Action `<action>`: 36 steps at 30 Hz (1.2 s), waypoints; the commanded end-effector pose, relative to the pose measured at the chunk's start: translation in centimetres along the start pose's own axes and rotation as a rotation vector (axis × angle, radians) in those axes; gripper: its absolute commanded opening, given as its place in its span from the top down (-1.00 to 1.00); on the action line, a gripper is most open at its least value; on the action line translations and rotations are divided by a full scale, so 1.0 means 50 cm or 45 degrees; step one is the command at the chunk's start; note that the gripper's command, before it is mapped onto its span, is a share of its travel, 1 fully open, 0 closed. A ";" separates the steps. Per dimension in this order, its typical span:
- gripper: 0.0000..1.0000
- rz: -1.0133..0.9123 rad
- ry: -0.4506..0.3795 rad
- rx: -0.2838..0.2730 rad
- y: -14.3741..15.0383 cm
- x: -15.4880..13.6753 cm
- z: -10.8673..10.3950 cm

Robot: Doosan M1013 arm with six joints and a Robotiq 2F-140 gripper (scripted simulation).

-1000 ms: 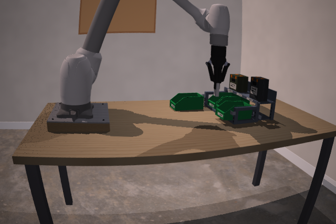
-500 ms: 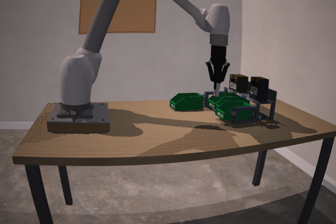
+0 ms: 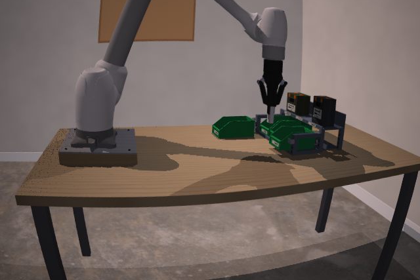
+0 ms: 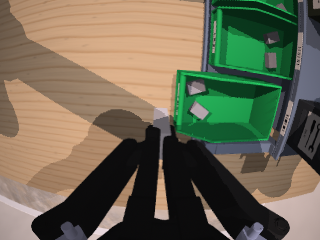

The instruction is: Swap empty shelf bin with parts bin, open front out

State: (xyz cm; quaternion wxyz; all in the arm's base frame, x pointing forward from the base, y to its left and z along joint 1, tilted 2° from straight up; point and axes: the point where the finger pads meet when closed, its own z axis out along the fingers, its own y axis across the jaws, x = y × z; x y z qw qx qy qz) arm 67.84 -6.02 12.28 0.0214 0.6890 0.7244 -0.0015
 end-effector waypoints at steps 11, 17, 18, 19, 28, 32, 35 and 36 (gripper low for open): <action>0.80 0.000 0.000 0.000 0.000 0.000 0.055; 0.80 0.000 0.000 0.000 0.000 0.000 0.096; 0.80 0.000 0.000 0.000 0.000 0.000 0.096; 0.80 0.000 0.000 0.000 0.000 0.000 0.096; 0.80 0.000 0.000 0.000 0.000 0.000 0.152; 0.80 0.000 0.000 0.000 0.000 0.000 0.171; 0.80 0.000 0.000 0.000 0.000 0.000 0.178; 0.80 0.000 0.000 0.000 0.000 0.000 0.178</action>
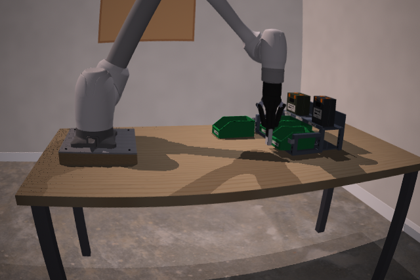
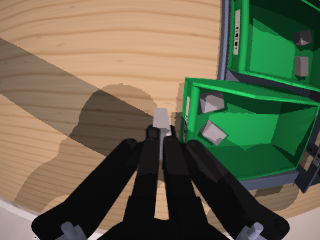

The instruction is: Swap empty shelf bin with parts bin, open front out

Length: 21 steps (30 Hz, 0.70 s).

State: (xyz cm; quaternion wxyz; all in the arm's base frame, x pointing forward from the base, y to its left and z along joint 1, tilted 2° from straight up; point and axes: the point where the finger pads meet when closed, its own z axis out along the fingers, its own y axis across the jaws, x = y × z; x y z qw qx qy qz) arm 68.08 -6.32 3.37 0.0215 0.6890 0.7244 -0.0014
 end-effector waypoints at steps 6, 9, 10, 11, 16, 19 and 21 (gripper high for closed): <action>0.80 0.000 0.000 0.000 0.000 0.000 0.015; 0.80 0.000 0.000 0.000 0.000 0.000 0.019; 0.80 0.000 0.000 0.000 0.000 0.000 0.020; 0.80 0.000 0.000 0.000 0.000 0.000 0.020; 0.80 0.000 0.000 0.000 0.000 0.000 0.021; 0.80 0.000 0.000 0.000 0.000 0.000 0.021; 0.80 0.000 0.000 0.000 0.000 0.000 0.021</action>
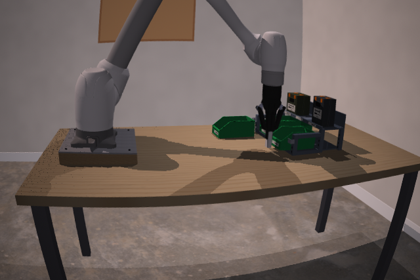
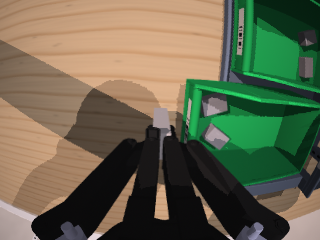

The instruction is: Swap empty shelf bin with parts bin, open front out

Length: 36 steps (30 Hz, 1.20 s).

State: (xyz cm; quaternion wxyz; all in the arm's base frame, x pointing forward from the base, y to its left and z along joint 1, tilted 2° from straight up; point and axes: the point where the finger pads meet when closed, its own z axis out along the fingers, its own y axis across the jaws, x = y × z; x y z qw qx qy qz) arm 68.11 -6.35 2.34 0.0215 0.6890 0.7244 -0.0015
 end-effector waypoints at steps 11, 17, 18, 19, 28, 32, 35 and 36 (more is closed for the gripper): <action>0.80 0.000 0.000 0.000 0.001 0.000 0.000; 0.80 0.000 0.000 0.000 0.010 0.000 0.000; 0.80 0.000 0.000 0.000 0.014 0.000 0.000; 0.80 0.000 0.000 0.000 0.017 0.000 0.000; 0.80 0.000 0.000 0.000 0.034 0.000 -0.001; 0.80 0.000 0.000 0.000 0.034 0.000 -0.001; 0.80 0.000 0.000 0.000 0.034 0.000 -0.001; 0.80 0.000 0.000 0.000 0.034 0.000 -0.001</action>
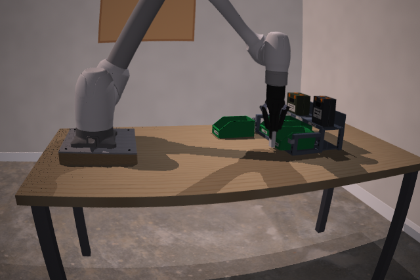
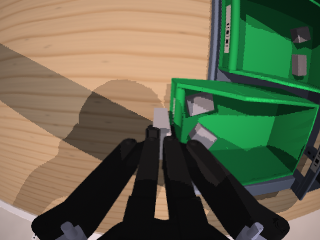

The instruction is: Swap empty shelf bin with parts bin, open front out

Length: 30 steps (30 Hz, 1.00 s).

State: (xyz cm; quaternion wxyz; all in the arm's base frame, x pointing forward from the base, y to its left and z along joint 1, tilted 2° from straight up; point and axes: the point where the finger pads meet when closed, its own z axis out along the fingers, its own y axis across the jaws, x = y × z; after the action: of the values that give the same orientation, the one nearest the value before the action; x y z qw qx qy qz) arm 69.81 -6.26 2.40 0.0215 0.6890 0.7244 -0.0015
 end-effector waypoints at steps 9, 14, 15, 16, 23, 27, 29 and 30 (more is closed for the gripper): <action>0.80 0.000 0.000 0.000 0.001 0.000 0.000; 0.80 0.000 0.000 0.000 0.002 0.000 0.000; 0.80 0.000 0.000 0.000 0.002 0.000 0.000; 0.80 0.000 0.000 0.000 0.003 0.000 0.000; 0.80 0.000 0.000 0.000 0.012 0.000 0.000; 0.80 0.000 0.000 0.000 0.017 0.000 0.000; 0.80 0.000 0.000 0.000 0.019 0.000 0.000; 0.80 0.000 0.000 0.000 0.021 0.000 0.000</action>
State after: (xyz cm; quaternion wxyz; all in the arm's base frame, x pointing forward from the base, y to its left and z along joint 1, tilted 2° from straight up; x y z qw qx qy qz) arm 70.77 -6.21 2.42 0.0214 0.6890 0.7244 -0.0015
